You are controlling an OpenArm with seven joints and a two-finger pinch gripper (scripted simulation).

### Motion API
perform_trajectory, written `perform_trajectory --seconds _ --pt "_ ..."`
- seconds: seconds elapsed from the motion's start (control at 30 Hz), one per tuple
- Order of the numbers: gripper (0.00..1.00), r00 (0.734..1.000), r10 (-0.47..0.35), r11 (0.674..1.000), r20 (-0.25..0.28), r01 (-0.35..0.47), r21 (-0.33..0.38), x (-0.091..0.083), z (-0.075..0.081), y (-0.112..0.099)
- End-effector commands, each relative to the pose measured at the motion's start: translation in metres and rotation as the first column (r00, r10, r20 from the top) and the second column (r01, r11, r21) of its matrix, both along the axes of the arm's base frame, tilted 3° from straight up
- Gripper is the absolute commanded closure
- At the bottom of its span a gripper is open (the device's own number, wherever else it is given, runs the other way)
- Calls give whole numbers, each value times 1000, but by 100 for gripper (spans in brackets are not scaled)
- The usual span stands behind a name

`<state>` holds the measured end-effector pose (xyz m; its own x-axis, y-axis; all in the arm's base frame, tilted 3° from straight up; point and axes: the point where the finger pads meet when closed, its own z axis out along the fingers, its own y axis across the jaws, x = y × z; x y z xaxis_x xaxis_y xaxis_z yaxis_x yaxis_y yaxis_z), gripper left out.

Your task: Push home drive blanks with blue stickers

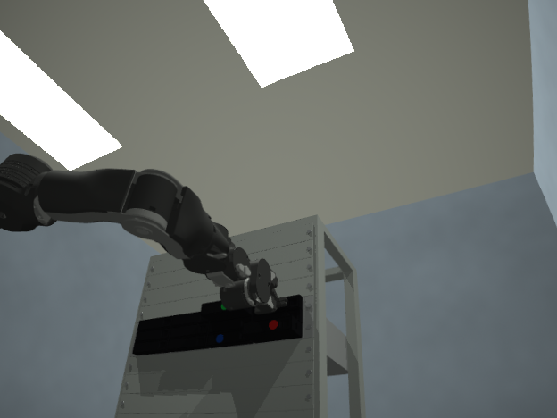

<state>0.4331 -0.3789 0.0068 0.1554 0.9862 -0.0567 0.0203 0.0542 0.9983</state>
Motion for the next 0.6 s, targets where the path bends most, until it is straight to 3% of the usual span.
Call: perform_trajectory --seconds 0.0,0.57 --pt "100 1000 16 1000 20 -16 1 3 7 6" --pt "100 1000 16 1000 19 -16 2 6 7 5"
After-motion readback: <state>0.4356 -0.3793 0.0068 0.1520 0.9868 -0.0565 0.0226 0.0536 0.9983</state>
